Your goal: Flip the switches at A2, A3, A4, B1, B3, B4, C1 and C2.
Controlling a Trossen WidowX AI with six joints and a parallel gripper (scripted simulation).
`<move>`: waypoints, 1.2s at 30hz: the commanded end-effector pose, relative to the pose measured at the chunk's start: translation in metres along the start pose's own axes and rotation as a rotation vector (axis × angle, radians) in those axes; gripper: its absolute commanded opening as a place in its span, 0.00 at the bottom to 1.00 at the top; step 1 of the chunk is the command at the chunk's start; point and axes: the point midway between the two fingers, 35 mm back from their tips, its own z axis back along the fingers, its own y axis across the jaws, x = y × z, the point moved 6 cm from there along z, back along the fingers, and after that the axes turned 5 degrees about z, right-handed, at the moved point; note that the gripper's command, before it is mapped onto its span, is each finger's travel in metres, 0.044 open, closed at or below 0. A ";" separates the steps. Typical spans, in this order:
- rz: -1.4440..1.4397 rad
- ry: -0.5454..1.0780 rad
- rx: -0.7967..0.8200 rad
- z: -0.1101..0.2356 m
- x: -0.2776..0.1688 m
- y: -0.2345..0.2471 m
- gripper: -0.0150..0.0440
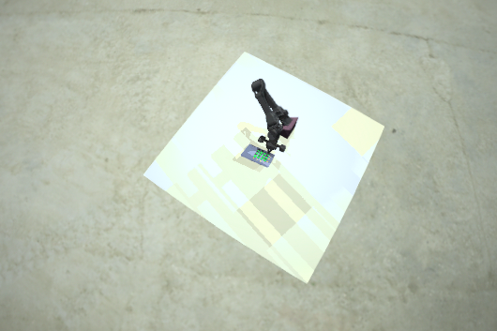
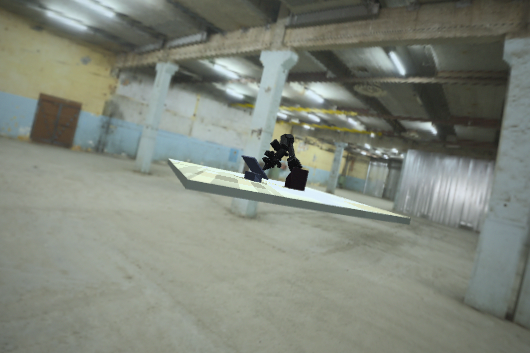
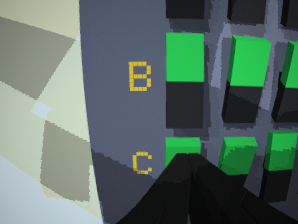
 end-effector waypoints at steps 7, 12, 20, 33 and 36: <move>0.003 -0.001 0.006 0.000 0.000 0.001 0.25; 0.003 -0.001 0.006 -0.001 0.000 0.001 0.25; 0.003 -0.001 0.006 -0.002 0.000 0.001 0.25; 0.003 -0.001 0.005 -0.003 0.000 0.001 0.25; 0.003 -0.001 0.005 -0.004 0.000 0.001 0.25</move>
